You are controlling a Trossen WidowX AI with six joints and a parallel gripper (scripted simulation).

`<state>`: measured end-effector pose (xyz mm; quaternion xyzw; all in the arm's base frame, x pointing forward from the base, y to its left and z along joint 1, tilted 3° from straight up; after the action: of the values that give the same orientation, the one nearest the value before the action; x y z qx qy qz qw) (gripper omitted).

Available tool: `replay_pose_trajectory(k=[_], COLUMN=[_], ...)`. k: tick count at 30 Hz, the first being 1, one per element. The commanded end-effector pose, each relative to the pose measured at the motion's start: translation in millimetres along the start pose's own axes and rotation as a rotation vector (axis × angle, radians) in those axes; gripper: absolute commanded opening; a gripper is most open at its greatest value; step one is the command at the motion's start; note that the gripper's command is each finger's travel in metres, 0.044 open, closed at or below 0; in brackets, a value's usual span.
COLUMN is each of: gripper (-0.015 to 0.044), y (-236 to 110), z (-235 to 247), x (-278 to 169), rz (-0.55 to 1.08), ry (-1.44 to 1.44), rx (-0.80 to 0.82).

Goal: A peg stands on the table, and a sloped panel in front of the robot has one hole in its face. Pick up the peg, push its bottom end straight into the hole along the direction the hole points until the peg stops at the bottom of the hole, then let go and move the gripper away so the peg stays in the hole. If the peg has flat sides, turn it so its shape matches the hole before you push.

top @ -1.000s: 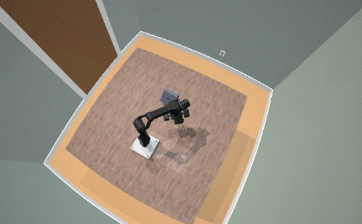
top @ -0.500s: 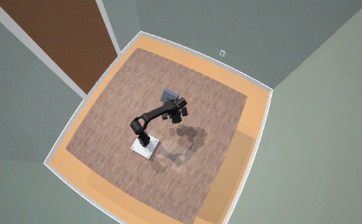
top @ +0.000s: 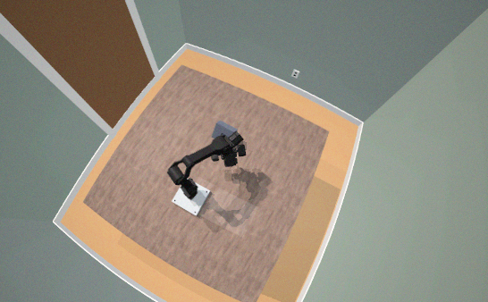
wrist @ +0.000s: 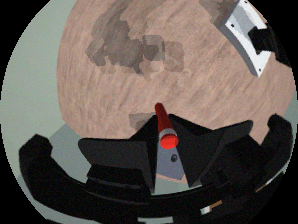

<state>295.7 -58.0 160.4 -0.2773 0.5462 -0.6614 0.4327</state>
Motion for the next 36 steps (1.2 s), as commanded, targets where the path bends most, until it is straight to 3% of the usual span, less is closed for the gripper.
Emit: replay_pose_trajectory(k=[1, 36], gripper=[0.0000, 0.0000], y=[-2.2, -11.8], z=[-2.7, -22.5], x=[-3.2, -28.5], rz=[0.007, 0.100], ry=[0.007, 0.044], rx=[0.026, 0.180])
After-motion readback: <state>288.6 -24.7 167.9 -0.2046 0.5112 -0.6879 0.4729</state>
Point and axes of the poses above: the point midway between the two fingers, 35 mm back from their tips, its own y axis out along the fingers, its own z axis across the jaws, x = y × z, the point moved 2 cm from there along -y, back along the fingers, and after that the axes turned 14 degrees about -y, right-handed, at the moved point
